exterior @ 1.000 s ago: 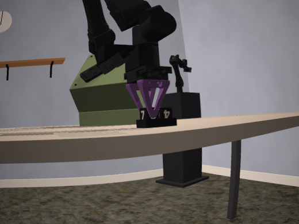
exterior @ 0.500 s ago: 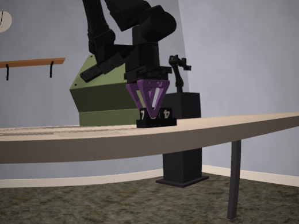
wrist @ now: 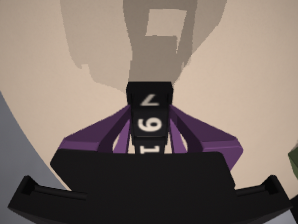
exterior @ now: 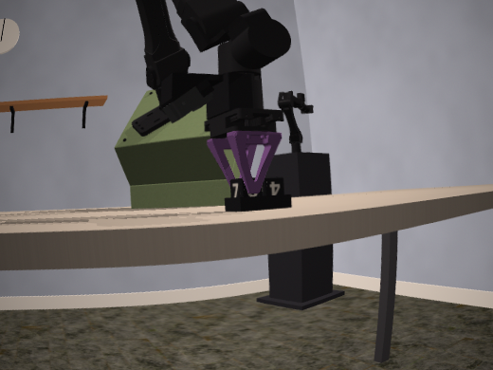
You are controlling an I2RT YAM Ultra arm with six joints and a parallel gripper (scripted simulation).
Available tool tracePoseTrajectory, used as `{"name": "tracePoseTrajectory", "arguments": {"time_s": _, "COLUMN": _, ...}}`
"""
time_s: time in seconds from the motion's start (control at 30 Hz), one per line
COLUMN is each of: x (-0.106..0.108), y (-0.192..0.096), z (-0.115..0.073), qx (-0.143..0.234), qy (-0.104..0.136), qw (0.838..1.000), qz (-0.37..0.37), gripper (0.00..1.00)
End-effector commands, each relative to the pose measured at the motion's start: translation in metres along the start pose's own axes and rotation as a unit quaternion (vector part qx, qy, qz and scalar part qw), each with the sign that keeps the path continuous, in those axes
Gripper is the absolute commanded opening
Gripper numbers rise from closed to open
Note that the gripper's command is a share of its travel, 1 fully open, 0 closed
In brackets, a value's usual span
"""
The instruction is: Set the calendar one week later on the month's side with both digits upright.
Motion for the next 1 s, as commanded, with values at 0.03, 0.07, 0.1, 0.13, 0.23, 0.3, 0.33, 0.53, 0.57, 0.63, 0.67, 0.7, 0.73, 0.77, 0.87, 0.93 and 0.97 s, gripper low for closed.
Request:
{"name": "tracePoseTrajectory", "arguments": {"time_s": 0.03, "x": 0.002, "y": 0.0, "z": -0.002, "qx": 0.0, "qy": 0.005, "qw": 1.0, "qz": 0.001, "gripper": 0.37}}
{"name": "tracePoseTrajectory", "arguments": {"time_s": 0.07, "x": 0.002, "y": 0.0, "z": -0.002, "qx": 0.0, "qy": 0.005, "qw": 1.0, "qz": 0.001, "gripper": 0.41}}
{"name": "tracePoseTrajectory", "arguments": {"time_s": 0.1, "x": 0.002, "y": 0.0, "z": -0.002, "qx": 0.0, "qy": 0.005, "qw": 1.0, "qz": 0.001, "gripper": 0.41}}
{"name": "tracePoseTrajectory", "arguments": {"time_s": 0.13, "x": 0.002, "y": 0.0, "z": -0.002, "qx": 0.0, "qy": 0.005, "qw": 1.0, "qz": 0.001, "gripper": 0.41}}
{"name": "tracePoseTrajectory", "arguments": {"time_s": 0.23, "x": 0.002, "y": 0.0, "z": -0.002, "qx": 0.0, "qy": 0.005, "qw": 1.0, "qz": 0.001, "gripper": 0.45}}
{"name": "tracePoseTrajectory", "arguments": {"time_s": 0.3, "x": 0.002, "y": 0.0, "z": -0.002, "qx": 0.0, "qy": 0.005, "qw": 1.0, "qz": 0.001, "gripper": 0.45}}
{"name": "tracePoseTrajectory", "arguments": {"time_s": 0.33, "x": 0.002, "y": 0.0, "z": -0.002, "qx": 0.0, "qy": 0.005, "qw": 1.0, "qz": 0.001, "gripper": 0.45}}
{"name": "tracePoseTrajectory", "arguments": {"time_s": 0.53, "x": 0.002, "y": 0.0, "z": -0.002, "qx": 0.0, "qy": 0.005, "qw": 1.0, "qz": 0.001, "gripper": 0.45}}
{"name": "tracePoseTrajectory", "arguments": {"time_s": 0.57, "x": 0.002, "y": 0.0, "z": -0.002, "qx": 0.0, "qy": 0.005, "qw": 1.0, "qz": 0.001, "gripper": 0.45}}
{"name": "tracePoseTrajectory", "arguments": {"time_s": 0.63, "x": 0.002, "y": 0.0, "z": -0.004, "qx": 0.0, "qy": 0.005, "qw": 1.0, "qz": 0.001, "gripper": 0.45}}
{"name": "tracePoseTrajectory", "arguments": {"time_s": 0.67, "x": 0.002, "y": 0.0, "z": -0.005, "qx": 0.0, "qy": 0.005, "qw": 1.0, "qz": 0.001, "gripper": 0.45}}
{"name": "tracePoseTrajectory", "arguments": {"time_s": 0.7, "x": 0.002, "y": 0.0, "z": -0.007, "qx": 0.0, "qy": 0.005, "qw": 1.0, "qz": 0.001, "gripper": 0.45}}
{"name": "tracePoseTrajectory", "arguments": {"time_s": 0.73, "x": 0.002, "y": 0.0, "z": -0.009, "qx": 0.0, "qy": 0.005, "qw": 1.0, "qz": 0.001, "gripper": 0.45}}
{"name": "tracePoseTrajectory", "arguments": {"time_s": 0.77, "x": 0.002, "y": 0.0, "z": -0.012, "qx": 0.0, "qy": 0.005, "qw": 1.0, "qz": 0.001, "gripper": 0.45}}
{"name": "tracePoseTrajectory", "arguments": {"time_s": 0.87, "x": 0.002, "y": 0.0, "z": -0.025, "qx": 0.0, "qy": 0.005, "qw": 1.0, "qz": 0.001, "gripper": 0.45}}
{"name": "tracePoseTrajectory", "arguments": {"time_s": 0.93, "x": 0.002, "y": 0.0, "z": -0.036, "qx": 0.0, "qy": 0.005, "qw": 1.0, "qz": 0.001, "gripper": 0.45}}
{"name": "tracePoseTrajectory", "arguments": {"time_s": 0.97, "x": 0.002, "y": 0.0, "z": -0.041, "qx": 0.0, "qy": 0.005, "qw": 1.0, "qz": 0.001, "gripper": 0.45}}
Point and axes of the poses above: the point where the finger pads meet when closed, its own z axis out along the fingers, its own x axis across the jaws, y = z × x, the point moved 7 cm from there along -z, back along the fingers, and after that the axes turned 7 degrees about -z, right-handed, at the moved point
